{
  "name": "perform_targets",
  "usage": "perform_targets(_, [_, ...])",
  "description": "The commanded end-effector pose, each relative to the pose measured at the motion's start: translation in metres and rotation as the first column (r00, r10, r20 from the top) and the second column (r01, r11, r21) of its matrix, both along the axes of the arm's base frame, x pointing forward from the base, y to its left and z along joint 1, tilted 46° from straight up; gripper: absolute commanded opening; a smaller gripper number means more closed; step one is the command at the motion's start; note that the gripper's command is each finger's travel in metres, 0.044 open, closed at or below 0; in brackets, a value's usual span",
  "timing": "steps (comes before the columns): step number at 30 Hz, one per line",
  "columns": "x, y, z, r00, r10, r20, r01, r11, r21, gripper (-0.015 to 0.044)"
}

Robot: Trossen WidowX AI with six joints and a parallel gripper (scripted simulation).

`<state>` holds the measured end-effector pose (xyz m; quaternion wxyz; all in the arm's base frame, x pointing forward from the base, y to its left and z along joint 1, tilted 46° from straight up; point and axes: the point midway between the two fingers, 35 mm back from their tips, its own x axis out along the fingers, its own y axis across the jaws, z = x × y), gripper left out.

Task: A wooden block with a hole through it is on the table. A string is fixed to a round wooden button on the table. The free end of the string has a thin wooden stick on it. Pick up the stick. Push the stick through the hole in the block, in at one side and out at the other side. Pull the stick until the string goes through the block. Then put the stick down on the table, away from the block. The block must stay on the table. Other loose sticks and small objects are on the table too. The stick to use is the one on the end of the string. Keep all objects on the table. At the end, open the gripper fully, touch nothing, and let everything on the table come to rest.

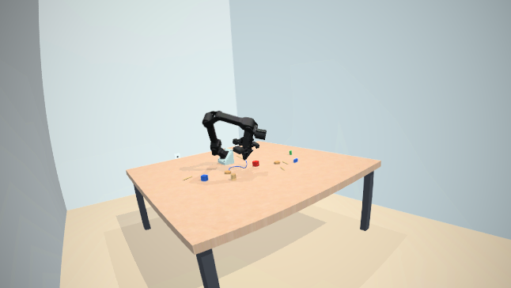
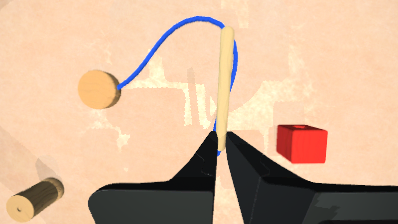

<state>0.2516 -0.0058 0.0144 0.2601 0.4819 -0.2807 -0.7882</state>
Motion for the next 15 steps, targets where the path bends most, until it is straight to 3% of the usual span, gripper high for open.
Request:
perform_targets(1, [0.008, 0.001, -0.002, 1.0, 0.012, 0.009, -0.012, 1.0, 0.001, 0.0])
perform_targets(15, [0.024, 0.005, -0.007, 0.999, 0.03, 0.027, -0.03, 1.0, 0.008, 0.0])
